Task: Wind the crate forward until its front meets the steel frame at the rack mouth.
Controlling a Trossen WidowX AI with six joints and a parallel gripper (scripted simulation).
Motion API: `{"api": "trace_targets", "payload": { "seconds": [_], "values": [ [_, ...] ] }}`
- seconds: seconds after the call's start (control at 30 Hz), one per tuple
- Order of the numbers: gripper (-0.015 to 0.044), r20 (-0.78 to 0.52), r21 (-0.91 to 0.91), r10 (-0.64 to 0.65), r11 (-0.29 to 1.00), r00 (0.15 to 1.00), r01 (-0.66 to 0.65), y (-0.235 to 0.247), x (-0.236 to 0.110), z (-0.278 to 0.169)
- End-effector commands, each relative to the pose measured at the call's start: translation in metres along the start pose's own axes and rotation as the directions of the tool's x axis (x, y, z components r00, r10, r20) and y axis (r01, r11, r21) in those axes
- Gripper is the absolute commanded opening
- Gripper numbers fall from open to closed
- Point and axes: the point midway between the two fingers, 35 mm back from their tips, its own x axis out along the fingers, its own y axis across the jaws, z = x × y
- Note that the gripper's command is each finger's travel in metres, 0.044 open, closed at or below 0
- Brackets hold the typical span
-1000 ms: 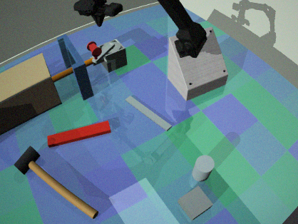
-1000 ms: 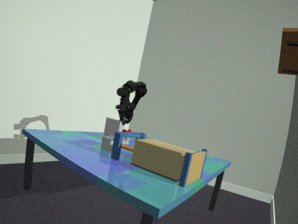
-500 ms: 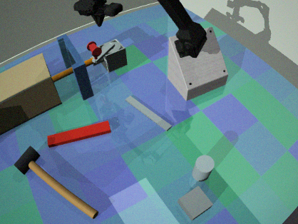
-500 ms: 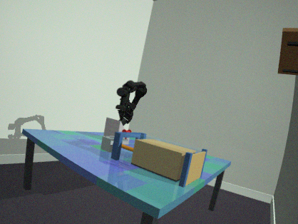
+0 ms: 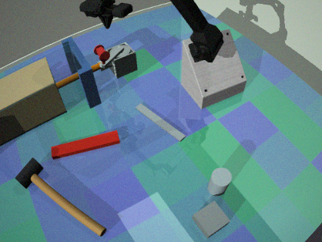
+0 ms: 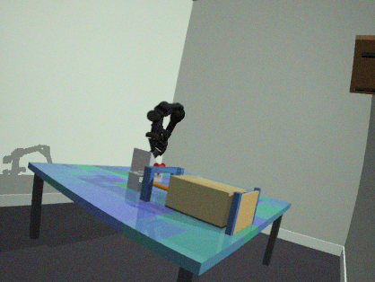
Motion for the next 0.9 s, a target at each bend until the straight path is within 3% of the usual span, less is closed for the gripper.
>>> {"api": "trace_targets", "payload": {
  "seconds": [0.0, 0.2, 0.27, 0.37, 0.53, 0.6, 0.77, 0.87],
  "values": [
    [0.0, 0.0, 0.0, 0.0, 1.0, 1.0, 0.0, 0.0, 0.0, 0.0],
    [0.0, 0.0, 0.0, 0.0, 1.0, 1.0, 0.0, 0.0, 0.0, 0.0],
    [0.0053, -0.022, -0.075, -0.021, 0.997, 1.0, 0.02, 0.0, 0.002, 0.004],
    [0.0131, -0.11, -0.404, -0.126, 0.912, 0.986, 0.071, -0.002, 0.01, 0.02],
    [0.0263, -0.198, -0.842, -0.327, 0.54, 0.924, 0.01, 0.0, 0.022, 0.051],
    [0.0315, -0.204, -0.878, -0.354, 0.478, 0.913, -0.01, 0.001, 0.023, 0.055],
    [0.044, -0.204, -0.878, -0.354, 0.478, 0.913, -0.01, 0.001, 0.023, 0.055],
    [0.044, -0.203, -0.878, -0.354, 0.478, 0.913, -0.01, 0.001, 0.025, 0.055]
  ]
}}
